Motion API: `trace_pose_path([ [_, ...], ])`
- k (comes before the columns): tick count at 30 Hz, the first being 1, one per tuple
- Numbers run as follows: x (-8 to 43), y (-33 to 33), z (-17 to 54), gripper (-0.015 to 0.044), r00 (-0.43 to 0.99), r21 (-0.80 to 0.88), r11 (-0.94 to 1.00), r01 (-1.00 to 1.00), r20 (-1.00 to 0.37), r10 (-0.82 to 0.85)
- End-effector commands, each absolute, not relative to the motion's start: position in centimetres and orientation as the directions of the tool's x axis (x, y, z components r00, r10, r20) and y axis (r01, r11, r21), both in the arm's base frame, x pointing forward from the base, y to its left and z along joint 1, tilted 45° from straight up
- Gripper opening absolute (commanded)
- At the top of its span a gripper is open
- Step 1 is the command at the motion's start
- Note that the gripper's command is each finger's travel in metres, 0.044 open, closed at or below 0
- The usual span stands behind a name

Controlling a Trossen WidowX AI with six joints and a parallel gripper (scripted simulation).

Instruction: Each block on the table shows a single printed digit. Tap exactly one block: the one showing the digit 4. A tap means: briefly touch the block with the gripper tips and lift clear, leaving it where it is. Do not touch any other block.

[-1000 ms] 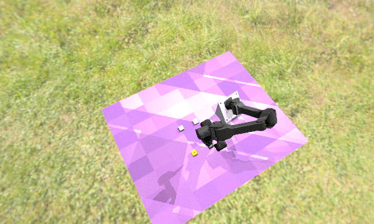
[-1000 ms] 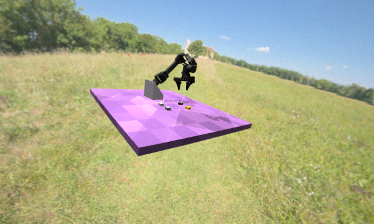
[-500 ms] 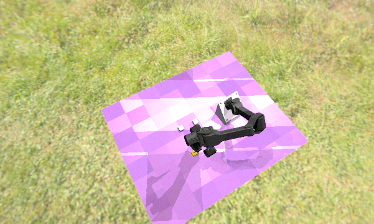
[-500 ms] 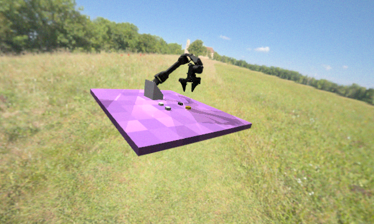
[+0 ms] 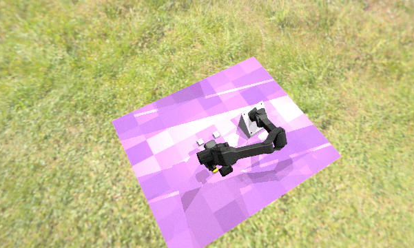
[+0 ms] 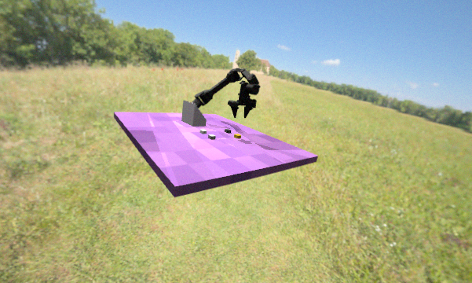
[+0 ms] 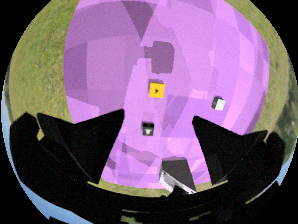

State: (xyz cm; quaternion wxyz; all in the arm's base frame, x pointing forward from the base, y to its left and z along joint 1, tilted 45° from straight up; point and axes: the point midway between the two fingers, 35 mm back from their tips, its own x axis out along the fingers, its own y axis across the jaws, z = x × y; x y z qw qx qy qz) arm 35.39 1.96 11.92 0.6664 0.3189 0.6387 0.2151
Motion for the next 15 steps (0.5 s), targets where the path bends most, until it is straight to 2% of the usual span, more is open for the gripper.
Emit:
trace_pose_path([
  [1,35.5,2.0,12.0,0.04,0.093,0.702,0.701,0.126,-0.712,0.696],
  [8,35.5,2.0,12.0,0.04,0.093,0.702,0.701,0.126,-0.712,0.696],
  [15,36.2,7.5,6.5,0.0216,0.094,0.705,0.698,0.125,-0.709,0.699],
])
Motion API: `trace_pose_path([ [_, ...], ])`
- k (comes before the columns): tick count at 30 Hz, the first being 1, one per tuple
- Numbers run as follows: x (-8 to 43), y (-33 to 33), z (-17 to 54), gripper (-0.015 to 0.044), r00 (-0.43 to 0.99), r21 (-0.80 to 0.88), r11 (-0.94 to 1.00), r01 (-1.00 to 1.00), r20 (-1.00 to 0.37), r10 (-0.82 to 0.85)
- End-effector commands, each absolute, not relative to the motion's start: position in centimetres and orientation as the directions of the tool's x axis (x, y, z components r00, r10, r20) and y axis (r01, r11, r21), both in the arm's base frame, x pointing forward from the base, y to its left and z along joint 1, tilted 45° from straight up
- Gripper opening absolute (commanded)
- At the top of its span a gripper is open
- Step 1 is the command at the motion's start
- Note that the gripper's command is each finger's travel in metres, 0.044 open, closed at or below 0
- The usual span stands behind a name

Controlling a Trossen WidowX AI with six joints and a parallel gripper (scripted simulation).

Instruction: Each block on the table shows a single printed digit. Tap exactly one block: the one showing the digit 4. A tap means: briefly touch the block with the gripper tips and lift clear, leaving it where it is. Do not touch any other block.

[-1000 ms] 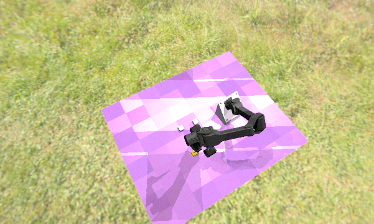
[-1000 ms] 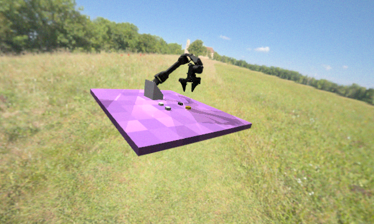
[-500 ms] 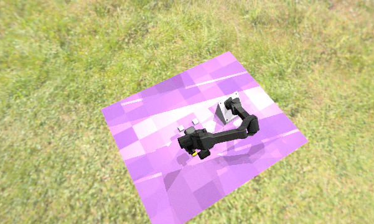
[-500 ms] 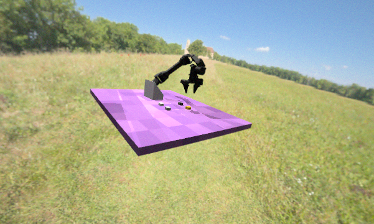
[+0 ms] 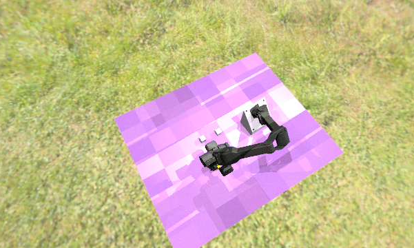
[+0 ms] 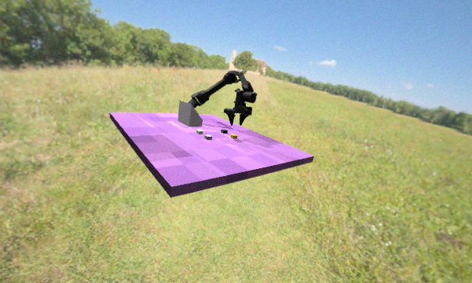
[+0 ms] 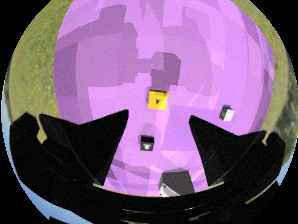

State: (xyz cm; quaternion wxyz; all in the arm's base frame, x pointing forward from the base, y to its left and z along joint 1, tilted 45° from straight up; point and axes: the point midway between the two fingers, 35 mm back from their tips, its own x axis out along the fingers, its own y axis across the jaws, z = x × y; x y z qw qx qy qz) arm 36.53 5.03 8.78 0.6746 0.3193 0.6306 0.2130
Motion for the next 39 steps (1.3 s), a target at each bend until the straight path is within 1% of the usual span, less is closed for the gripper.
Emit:
trace_pose_path([
  [1,36.2,7.7,6.3,0.019,0.094,0.705,0.698,0.125,-0.709,0.699],
  [7,36.2,7.7,6.3,0.0032,0.094,0.705,0.698,0.125,-0.709,0.699],
  [8,36.2,7.7,6.3,0.002,0.094,0.705,0.698,0.125,-0.709,0.699],
  [39,36.5,9.8,4.2,0.002,0.094,0.706,0.697,0.125,-0.708,0.7],
])
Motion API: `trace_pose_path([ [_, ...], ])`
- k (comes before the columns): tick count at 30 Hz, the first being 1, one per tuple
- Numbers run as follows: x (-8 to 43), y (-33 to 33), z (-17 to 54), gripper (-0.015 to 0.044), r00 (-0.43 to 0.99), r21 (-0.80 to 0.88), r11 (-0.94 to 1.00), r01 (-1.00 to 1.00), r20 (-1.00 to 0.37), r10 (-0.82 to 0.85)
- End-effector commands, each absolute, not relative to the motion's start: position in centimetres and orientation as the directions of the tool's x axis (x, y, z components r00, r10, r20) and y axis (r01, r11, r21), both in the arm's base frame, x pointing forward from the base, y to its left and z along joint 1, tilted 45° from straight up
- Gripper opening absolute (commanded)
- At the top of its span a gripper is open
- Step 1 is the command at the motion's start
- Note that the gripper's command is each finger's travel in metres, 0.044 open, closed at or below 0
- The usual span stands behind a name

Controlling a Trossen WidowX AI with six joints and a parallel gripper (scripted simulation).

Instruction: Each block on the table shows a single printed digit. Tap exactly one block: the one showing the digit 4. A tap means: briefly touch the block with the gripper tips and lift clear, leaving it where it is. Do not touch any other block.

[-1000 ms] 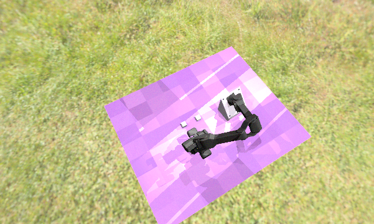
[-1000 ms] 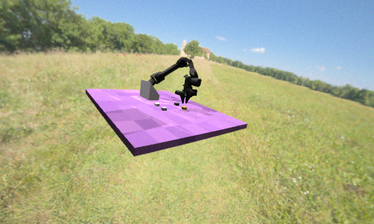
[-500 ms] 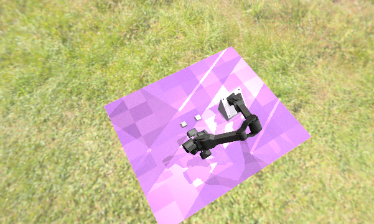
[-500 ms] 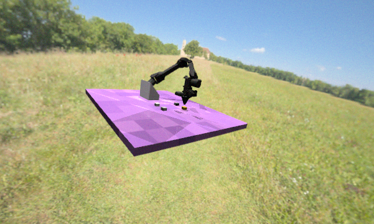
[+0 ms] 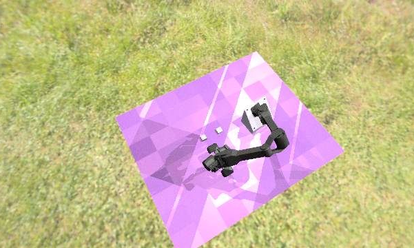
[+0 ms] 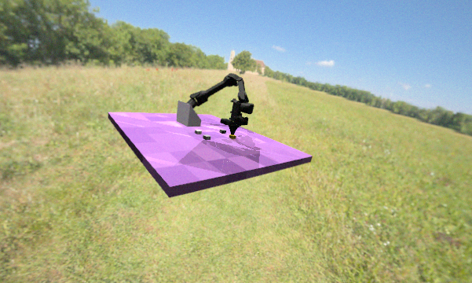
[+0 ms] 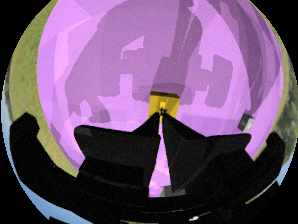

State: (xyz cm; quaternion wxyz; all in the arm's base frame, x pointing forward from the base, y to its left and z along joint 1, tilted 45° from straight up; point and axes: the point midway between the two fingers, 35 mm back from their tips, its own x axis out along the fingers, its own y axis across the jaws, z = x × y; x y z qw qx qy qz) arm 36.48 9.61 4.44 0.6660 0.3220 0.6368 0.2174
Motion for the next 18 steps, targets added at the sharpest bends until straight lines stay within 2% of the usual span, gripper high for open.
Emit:
trace_pose_path([
  [1,36.5,9.8,4.2,0.002,0.094,0.706,0.697,0.125,-0.708,0.7],
  [8,36.2,7.7,6.3,0.002,0.094,0.705,0.698,0.125,-0.709,0.699],
  [11,35.0,7.6,8.0,0.0099,0.093,0.705,0.698,0.125,-0.709,0.699],
  [18,28.0,7.4,15.0,0.0283,0.09,0.704,0.698,0.129,-0.71,0.699],
])
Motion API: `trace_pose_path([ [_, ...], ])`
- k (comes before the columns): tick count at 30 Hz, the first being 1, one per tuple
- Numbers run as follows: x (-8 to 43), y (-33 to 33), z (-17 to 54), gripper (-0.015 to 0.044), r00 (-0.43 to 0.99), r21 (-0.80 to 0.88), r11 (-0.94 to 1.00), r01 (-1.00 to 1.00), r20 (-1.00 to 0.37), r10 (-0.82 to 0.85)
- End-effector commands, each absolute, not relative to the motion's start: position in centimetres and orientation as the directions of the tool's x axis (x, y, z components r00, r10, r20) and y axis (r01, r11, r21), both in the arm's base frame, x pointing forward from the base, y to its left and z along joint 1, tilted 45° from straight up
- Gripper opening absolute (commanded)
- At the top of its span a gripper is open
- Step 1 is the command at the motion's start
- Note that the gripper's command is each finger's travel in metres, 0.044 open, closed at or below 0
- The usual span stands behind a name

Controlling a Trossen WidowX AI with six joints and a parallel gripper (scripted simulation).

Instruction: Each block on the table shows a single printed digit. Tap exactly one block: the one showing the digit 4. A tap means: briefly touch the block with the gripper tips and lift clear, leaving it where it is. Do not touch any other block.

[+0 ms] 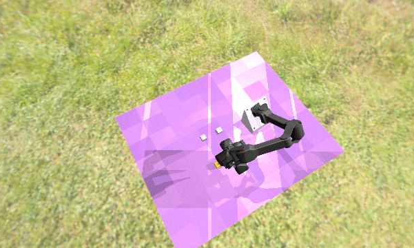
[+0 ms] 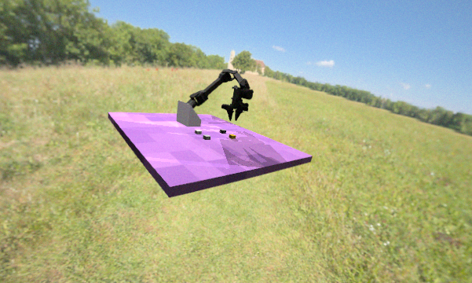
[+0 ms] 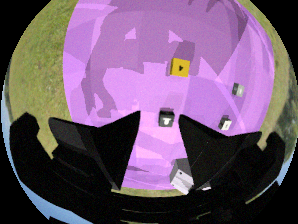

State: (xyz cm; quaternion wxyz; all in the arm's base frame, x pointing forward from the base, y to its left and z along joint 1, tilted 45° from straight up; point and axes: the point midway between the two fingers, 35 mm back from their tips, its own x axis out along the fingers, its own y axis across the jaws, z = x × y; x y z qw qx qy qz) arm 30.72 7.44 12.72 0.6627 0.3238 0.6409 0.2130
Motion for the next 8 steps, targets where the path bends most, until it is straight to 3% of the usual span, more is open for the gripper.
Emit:
trace_pose_path([
  [1,27.08,7.44,15.68,0.0309,0.09,0.704,0.698,0.129,-0.71,0.699],
  [4,26.36,7.46,16.17,0.0387,0.089,0.704,0.698,0.129,-0.71,0.699],
  [8,26.36,7.46,16.17,0.04,0.089,0.704,0.698,0.129,-0.71,0.699],
])
